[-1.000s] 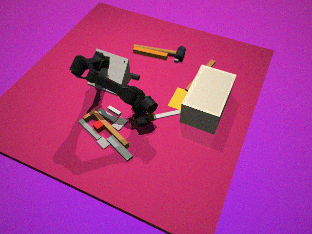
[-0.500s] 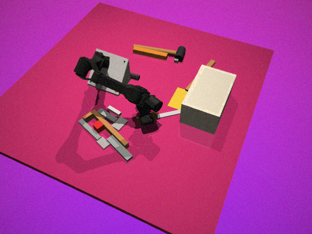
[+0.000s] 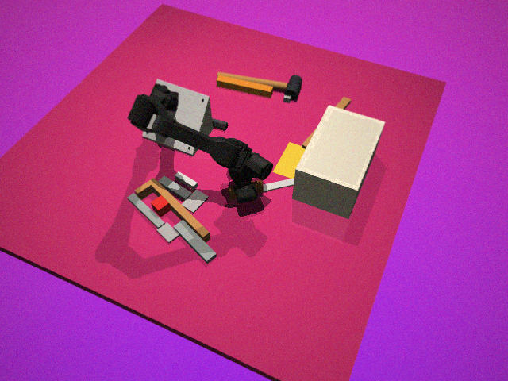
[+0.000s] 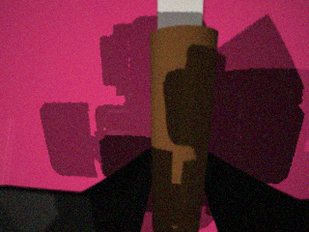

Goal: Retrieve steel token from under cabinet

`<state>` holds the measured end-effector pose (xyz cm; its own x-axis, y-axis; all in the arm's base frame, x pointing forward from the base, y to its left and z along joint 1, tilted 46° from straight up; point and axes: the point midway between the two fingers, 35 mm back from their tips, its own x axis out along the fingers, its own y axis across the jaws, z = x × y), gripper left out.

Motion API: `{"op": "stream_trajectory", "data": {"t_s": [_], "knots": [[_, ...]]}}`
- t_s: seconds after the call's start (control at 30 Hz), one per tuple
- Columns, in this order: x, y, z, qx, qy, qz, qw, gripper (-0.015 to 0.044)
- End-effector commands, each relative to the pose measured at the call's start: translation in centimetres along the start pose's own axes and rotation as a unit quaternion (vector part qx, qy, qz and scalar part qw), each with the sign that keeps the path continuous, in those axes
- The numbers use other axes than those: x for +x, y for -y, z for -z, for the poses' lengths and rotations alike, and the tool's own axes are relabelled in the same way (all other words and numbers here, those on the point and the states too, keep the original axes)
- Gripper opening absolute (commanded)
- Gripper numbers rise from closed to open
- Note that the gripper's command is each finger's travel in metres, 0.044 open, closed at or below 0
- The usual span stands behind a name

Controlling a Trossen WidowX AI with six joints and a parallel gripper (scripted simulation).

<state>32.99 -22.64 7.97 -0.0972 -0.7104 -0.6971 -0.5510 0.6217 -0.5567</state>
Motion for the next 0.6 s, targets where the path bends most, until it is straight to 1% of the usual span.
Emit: {"op": "stream_trajectory", "data": {"t_s": [0.0,0.57], "knots": [[0.0,0.0,-0.9,-0.001,0.0,0.001,1.0,0.0],[0.1,-0.2,-2.6,-0.001,0.0,0.001,1.0,0.0]]}}
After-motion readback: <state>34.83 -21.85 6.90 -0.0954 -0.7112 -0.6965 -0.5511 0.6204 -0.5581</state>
